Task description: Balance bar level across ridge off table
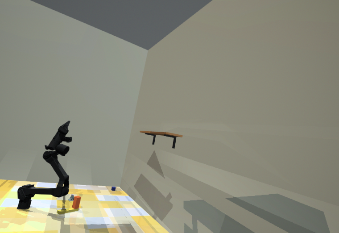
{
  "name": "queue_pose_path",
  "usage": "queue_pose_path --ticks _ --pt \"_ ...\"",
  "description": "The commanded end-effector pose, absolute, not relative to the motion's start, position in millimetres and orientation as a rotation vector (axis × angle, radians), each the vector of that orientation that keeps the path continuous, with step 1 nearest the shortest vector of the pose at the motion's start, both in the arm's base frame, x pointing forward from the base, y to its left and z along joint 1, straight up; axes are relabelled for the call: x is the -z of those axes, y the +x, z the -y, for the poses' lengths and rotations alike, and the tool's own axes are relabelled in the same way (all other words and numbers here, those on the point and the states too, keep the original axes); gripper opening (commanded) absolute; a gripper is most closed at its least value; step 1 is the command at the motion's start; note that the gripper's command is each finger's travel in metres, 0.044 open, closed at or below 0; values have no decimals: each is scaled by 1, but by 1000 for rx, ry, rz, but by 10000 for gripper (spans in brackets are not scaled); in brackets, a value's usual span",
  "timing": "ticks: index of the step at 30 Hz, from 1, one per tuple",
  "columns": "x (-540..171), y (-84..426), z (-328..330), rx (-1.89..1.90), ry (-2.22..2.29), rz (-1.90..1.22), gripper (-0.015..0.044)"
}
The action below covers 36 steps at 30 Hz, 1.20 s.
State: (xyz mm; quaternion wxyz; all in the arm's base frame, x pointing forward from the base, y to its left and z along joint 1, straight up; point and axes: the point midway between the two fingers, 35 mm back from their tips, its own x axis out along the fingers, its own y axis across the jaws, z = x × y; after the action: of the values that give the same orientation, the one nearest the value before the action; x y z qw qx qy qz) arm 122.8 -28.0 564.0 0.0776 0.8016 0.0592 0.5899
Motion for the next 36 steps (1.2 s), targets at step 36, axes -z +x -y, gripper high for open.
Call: queue_pose_path --ticks 36 --pt "-587 14 -65 -1816 1811 -210 315"
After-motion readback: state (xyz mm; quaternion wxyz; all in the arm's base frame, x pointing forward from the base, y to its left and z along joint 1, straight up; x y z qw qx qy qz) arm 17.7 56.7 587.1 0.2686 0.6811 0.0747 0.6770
